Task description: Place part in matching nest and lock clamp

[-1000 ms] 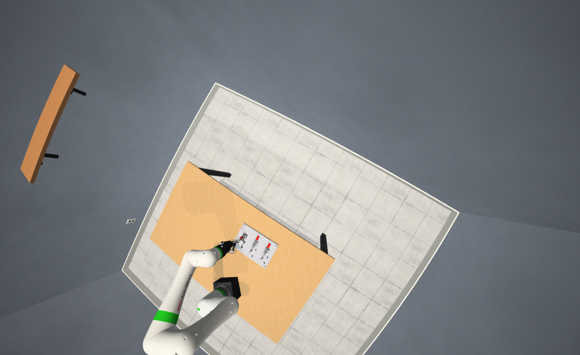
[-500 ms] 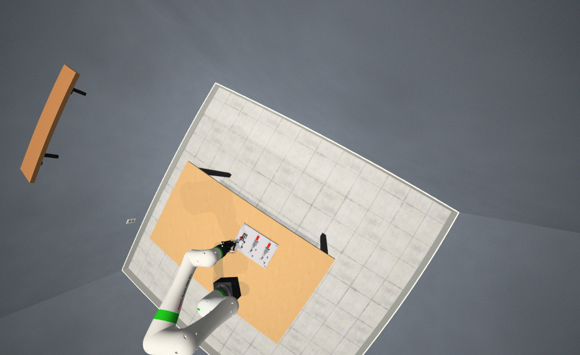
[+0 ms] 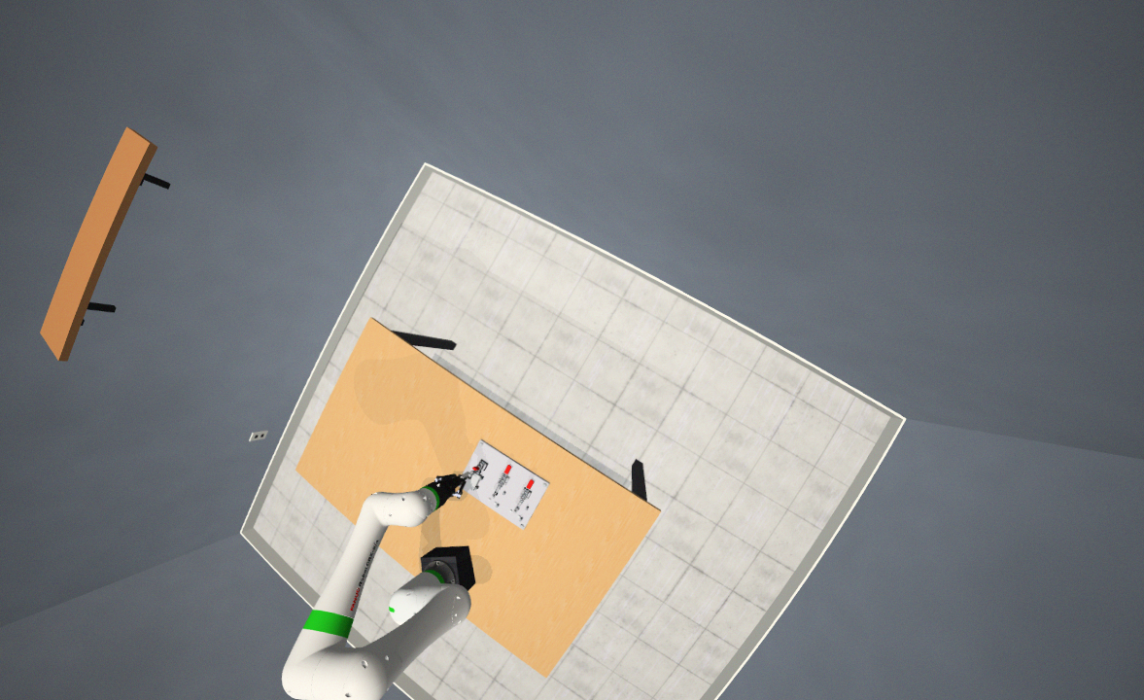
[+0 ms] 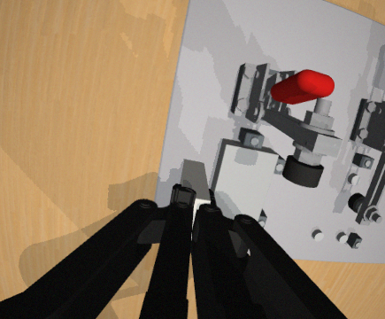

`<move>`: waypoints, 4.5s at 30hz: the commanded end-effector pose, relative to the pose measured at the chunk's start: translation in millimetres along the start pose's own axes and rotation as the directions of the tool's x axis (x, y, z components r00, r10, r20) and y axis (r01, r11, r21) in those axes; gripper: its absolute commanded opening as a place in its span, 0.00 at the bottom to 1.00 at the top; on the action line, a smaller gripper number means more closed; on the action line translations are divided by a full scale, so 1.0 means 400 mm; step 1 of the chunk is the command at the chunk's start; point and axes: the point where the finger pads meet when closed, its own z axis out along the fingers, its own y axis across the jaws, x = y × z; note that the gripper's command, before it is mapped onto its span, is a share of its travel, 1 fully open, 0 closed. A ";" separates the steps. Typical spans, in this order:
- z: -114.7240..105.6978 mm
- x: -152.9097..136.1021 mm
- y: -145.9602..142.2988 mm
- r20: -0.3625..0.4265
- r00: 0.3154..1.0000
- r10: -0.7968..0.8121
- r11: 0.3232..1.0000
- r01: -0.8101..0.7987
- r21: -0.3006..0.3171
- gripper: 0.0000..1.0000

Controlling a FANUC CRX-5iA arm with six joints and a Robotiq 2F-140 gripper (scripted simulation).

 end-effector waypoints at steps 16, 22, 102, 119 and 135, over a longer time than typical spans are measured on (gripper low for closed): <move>0.000 0.000 0.021 0.000 1.000 0.000 1.000 0.000 0.000 0.00; 0.000 0.000 0.021 0.000 1.000 0.000 1.000 0.000 0.000 0.00; -0.130 0.000 -0.024 0.000 1.000 0.000 1.000 0.000 0.000 0.28; -0.393 0.000 -0.024 0.000 1.000 0.000 1.000 0.000 0.000 0.28; -0.398 0.038 -0.002 0.000 1.000 0.000 1.000 0.000 0.000 0.28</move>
